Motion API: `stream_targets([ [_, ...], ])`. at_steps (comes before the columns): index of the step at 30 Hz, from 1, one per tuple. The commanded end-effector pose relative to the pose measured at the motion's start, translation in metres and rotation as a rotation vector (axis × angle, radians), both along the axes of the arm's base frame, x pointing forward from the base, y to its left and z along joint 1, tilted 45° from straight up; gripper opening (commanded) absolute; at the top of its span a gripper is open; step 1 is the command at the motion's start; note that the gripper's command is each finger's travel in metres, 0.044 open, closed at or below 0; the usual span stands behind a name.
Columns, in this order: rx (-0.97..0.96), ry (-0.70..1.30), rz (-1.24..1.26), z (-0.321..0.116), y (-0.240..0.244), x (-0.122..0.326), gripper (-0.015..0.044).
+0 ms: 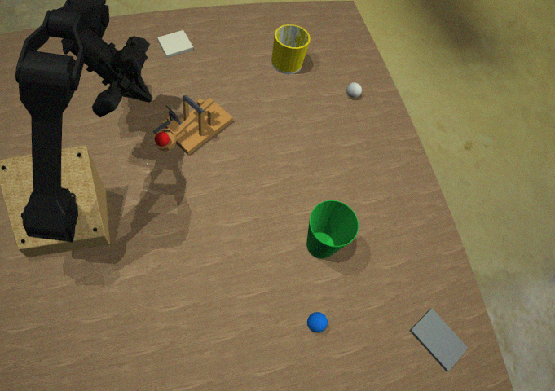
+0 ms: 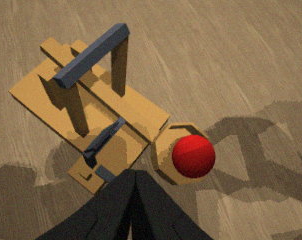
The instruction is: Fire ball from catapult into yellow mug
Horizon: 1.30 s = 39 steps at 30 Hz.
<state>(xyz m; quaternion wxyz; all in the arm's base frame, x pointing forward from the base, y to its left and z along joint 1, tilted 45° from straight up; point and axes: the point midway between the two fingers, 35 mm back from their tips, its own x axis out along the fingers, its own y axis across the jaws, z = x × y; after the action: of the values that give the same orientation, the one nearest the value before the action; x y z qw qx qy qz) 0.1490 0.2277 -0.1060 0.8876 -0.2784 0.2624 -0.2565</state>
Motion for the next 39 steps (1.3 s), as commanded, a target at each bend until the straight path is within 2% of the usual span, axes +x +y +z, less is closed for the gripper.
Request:
stream_targets([
  [1, 0.002, -0.048, 0.006, 0.006, -0.007, -0.002, 0.0000],
  [39, 0.002, -0.049, 0.006, -0.037, -0.044, 0.007, 0.0000],
])
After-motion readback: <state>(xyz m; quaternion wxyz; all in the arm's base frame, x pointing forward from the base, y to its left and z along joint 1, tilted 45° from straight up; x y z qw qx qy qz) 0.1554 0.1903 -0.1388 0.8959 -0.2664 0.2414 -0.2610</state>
